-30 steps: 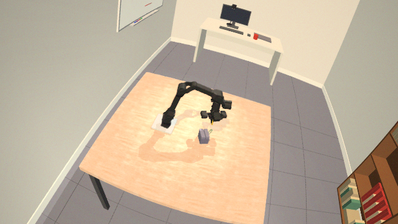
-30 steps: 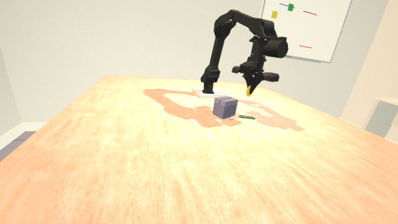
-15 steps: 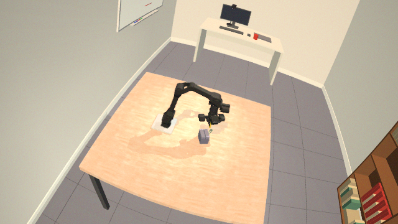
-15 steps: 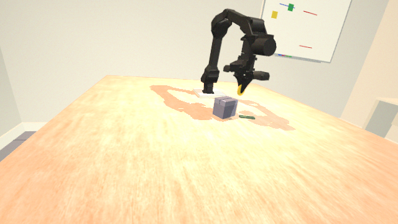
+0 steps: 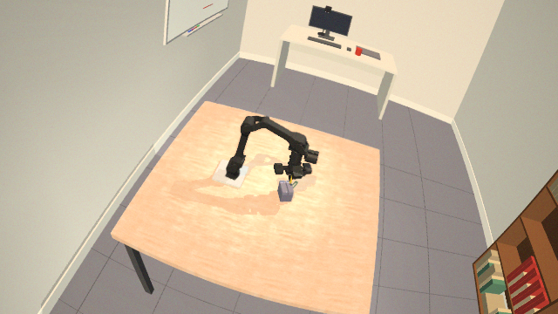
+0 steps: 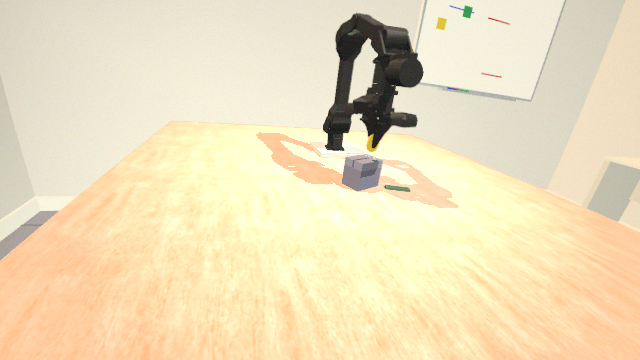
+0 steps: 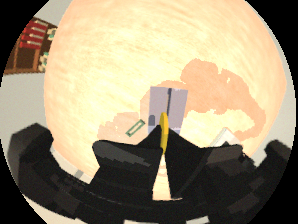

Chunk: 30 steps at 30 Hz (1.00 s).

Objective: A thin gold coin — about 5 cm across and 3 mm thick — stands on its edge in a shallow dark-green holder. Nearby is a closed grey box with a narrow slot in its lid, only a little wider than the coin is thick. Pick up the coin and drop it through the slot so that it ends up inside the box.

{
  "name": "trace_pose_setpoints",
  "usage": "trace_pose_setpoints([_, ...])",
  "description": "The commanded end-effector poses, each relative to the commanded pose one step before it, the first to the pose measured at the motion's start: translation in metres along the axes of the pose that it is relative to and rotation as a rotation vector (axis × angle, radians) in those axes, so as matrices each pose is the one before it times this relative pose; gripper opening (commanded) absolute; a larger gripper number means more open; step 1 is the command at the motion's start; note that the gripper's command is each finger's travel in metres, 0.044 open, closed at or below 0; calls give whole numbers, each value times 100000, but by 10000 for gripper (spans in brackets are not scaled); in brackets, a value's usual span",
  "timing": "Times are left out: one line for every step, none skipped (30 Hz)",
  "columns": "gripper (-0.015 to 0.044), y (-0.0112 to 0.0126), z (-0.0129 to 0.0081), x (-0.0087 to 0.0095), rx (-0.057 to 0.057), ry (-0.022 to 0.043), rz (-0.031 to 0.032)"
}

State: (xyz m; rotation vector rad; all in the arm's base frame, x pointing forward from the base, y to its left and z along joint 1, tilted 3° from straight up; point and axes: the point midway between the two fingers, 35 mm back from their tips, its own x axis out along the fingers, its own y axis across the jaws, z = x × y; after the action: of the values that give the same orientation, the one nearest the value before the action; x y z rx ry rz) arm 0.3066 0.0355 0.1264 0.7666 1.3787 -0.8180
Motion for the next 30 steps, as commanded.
trace_pose_setpoints([0,-885,663,92,-459,-324,-271])
trace_pose_setpoints([0,-147,124,7,9,-9,-16])
trace_pose_setpoints([0,-88,74,4,5,-6,-9])
trace_pose_setpoints([0,-29,24,1,2,-2,-3])
trace_pose_setpoints([4,114,-64,-21,164,64,41])
trace_pose_setpoints([0,114,-65,-21,164,64,40])
trace_pose_setpoints([0,114,-66,-21,164,65,40])
trace_pose_setpoints([0,114,-67,-20,164,65,39])
trace_pose_setpoints([0,0,0,0,0,0,0])
trace_pose_setpoints([0,0,0,0,0,0,0])
trace_pose_setpoints([0,0,0,0,0,0,0])
trace_pose_setpoints([0,0,0,0,0,0,0])
trace_pose_setpoints([0,0,0,0,0,0,0])
trace_pose_setpoints([0,0,0,0,0,0,0])
trace_pose_setpoints([0,0,0,0,0,0,0])
trace_pose_setpoints([0,0,0,0,0,0,0])
trace_pose_setpoints([0,-20,13,4,-2,-1,-1])
trace_pose_setpoints([0,-32,20,7,-3,-2,-2])
trace_pose_setpoints([0,-42,26,9,-4,-2,-3])
trace_pose_setpoints([0,-62,35,14,-12,-3,-4])
trace_pose_setpoints([0,-72,34,17,-30,-3,-5])
trace_pose_setpoints([0,-71,32,17,-56,-3,-5])
trace_pose_setpoints([0,-70,35,15,-82,-3,-5])
trace_pose_setpoints([0,-86,42,21,-160,-4,-7])
trace_pose_setpoints([0,-77,34,22,-214,-3,-6])
trace_pose_setpoints([0,-61,23,22,-206,-2,-5])
trace_pose_setpoints([0,-41,12,21,-178,-1,-3])
trace_pose_setpoints([0,-45,-2,28,-204,0,-4])
trace_pose_setpoints([4,71,0,-42,253,-22,50])
trace_pose_setpoints([0,71,0,-42,253,-22,50])
